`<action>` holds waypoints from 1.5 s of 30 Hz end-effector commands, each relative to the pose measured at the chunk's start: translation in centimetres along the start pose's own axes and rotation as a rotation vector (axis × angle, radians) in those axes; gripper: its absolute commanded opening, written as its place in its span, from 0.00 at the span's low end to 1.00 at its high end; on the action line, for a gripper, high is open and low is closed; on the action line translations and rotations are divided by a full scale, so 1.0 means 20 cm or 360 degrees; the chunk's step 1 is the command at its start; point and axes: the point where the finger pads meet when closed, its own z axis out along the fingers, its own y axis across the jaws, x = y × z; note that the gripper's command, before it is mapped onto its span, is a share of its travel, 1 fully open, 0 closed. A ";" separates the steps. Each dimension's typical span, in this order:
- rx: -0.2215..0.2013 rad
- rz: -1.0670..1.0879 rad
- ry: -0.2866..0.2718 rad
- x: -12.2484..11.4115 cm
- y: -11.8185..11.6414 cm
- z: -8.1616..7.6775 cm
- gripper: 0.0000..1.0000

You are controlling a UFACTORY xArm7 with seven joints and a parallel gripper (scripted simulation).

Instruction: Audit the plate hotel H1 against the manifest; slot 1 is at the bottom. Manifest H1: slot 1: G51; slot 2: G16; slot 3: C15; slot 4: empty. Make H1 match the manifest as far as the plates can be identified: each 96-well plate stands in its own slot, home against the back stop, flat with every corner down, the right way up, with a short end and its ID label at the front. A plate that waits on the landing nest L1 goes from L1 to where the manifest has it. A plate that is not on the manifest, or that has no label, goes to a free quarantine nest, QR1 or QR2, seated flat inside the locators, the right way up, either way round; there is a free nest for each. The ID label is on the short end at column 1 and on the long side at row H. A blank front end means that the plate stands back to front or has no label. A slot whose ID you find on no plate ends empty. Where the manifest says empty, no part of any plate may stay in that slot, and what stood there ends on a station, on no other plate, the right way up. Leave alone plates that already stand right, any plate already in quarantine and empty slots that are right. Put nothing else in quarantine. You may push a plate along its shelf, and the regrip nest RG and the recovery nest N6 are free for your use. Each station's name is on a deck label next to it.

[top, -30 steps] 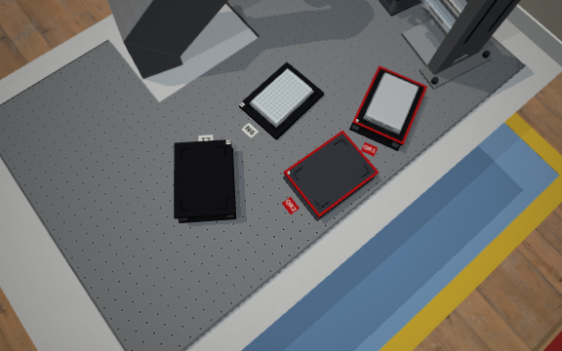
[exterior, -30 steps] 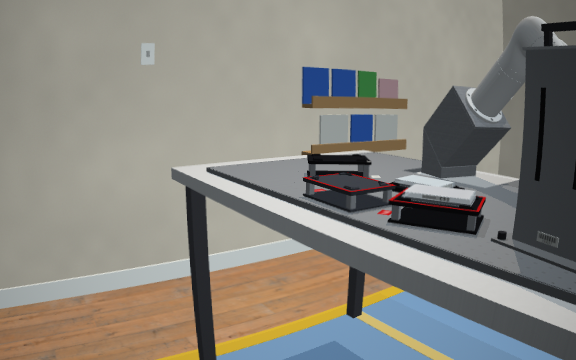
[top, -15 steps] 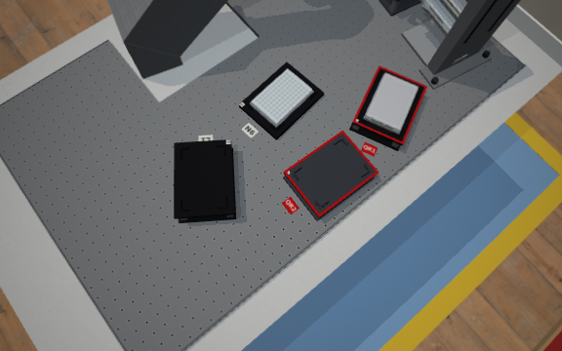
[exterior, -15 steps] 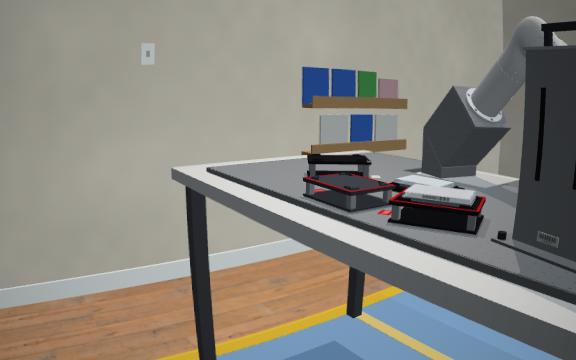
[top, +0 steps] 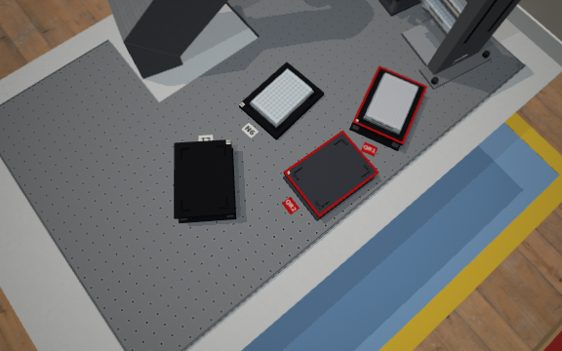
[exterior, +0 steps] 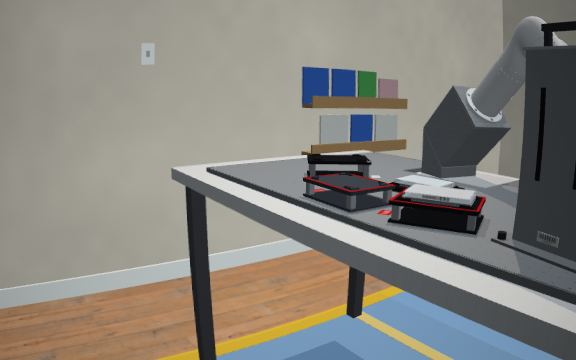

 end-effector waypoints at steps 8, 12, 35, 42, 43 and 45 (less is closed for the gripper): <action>-0.0002 0.0004 0.0001 0.01 0.00 0.00 0.00; -0.0002 0.0004 0.0001 0.01 0.00 0.00 0.00; -0.0002 0.0004 0.0000 0.01 0.00 -0.13 0.00; -0.0001 0.0004 0.0000 0.01 0.00 -0.18 0.00; -0.0001 0.0004 0.0000 0.01 0.00 -0.19 0.00; -0.0001 0.0004 0.0000 0.01 0.00 -0.21 0.00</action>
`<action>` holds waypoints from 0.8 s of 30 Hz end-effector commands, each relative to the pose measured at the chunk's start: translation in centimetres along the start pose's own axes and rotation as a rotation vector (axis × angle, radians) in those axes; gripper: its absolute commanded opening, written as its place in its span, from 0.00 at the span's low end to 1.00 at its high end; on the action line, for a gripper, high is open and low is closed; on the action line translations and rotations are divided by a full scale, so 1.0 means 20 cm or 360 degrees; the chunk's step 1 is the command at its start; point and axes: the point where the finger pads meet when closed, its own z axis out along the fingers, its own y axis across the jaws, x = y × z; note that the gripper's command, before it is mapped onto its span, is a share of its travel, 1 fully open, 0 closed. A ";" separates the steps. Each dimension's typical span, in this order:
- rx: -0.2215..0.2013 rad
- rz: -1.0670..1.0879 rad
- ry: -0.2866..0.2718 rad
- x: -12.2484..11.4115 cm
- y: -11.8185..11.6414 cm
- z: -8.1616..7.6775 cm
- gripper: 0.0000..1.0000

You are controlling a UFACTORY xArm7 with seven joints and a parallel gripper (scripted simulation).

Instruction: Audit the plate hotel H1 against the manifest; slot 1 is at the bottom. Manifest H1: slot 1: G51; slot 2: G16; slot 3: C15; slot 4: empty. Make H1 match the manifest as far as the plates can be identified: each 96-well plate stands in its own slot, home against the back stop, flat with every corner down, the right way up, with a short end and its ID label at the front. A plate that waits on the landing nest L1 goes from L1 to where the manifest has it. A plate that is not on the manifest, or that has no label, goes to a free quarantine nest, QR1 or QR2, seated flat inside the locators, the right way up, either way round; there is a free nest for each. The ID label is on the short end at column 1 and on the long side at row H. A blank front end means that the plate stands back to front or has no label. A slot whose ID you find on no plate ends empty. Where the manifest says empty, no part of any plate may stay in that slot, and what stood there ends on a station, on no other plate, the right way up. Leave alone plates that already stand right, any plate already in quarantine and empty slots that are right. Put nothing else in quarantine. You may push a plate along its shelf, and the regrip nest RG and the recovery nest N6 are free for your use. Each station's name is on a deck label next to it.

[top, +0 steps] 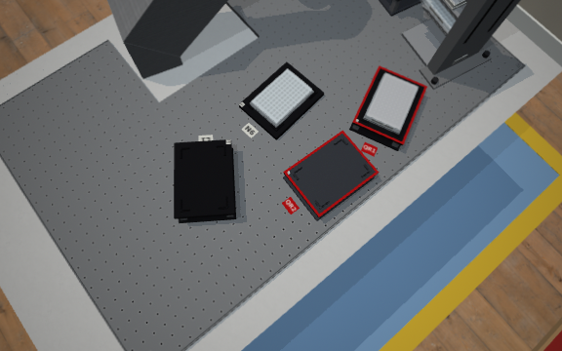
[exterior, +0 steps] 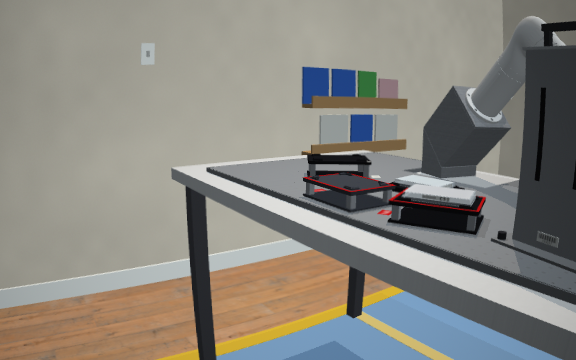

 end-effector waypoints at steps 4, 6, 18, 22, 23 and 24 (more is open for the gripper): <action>-0.0002 0.0004 0.0000 0.01 0.00 -0.07 0.00; -0.0002 0.0004 0.0000 0.01 0.00 -0.08 0.00; -0.0001 0.0004 -0.0001 0.01 0.00 -0.17 0.00; -0.0001 0.0004 -0.0001 0.01 0.00 -0.20 0.00; -0.0001 0.0004 -0.0001 0.01 0.00 -0.21 0.00; -0.0001 0.0004 -0.0001 0.01 0.00 -0.21 0.00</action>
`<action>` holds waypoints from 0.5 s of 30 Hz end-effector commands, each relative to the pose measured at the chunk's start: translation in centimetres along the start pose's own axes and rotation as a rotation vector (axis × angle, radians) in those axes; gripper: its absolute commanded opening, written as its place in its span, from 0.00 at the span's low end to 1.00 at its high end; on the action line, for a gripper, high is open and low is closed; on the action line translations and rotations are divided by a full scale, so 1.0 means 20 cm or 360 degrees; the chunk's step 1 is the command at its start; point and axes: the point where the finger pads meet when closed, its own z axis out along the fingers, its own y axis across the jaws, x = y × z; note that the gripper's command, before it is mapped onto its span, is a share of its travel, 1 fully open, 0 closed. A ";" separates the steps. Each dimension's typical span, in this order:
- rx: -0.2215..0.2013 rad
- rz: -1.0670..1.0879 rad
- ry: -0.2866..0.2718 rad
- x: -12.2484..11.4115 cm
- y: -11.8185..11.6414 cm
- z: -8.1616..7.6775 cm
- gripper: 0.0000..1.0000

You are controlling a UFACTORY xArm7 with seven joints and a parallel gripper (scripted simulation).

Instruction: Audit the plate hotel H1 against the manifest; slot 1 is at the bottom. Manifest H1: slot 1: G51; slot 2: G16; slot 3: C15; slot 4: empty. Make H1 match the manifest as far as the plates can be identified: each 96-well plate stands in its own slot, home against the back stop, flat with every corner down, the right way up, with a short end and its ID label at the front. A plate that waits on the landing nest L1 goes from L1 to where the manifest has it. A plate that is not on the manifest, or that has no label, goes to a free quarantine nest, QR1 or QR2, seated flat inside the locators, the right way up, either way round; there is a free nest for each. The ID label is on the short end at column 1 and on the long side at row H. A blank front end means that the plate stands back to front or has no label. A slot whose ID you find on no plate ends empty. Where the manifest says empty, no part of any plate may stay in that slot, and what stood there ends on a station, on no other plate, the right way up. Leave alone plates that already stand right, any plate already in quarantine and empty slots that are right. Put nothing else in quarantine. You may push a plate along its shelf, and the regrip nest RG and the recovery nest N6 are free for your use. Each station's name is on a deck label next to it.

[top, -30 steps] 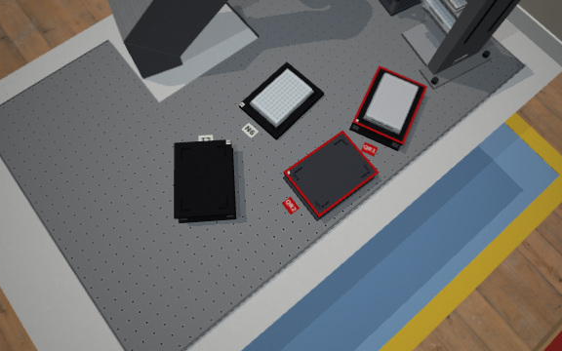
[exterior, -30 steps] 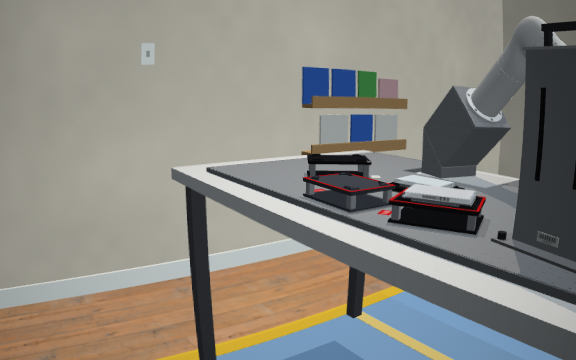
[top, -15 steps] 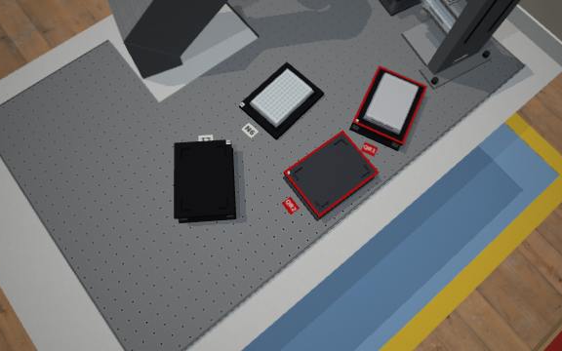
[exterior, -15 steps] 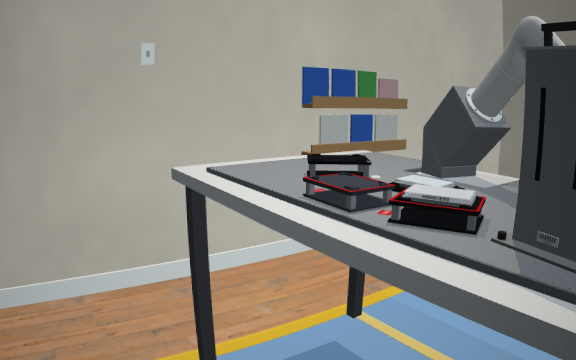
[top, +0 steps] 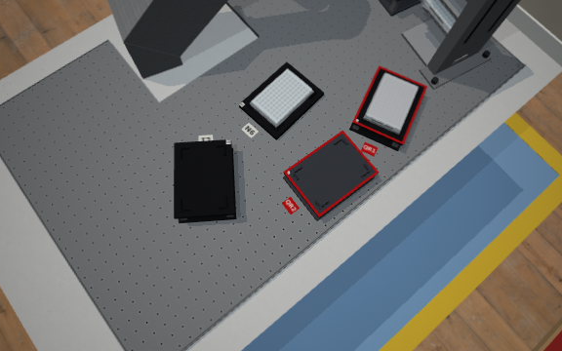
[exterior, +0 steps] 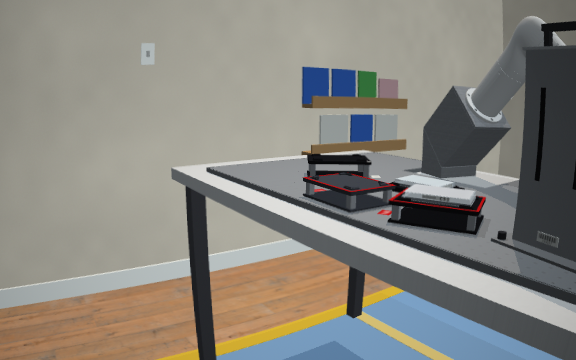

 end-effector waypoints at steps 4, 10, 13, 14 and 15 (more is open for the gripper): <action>-0.0002 0.0004 -0.0001 0.01 0.00 -0.05 0.00; -0.0002 0.0004 -0.0001 0.01 0.00 -0.10 0.00; -0.0002 0.0004 -0.0001 0.01 0.00 -0.13 0.00; -0.0002 0.0004 -0.0001 0.01 0.00 -0.13 0.00; -0.0002 0.0004 -0.0001 0.01 0.00 -0.14 0.00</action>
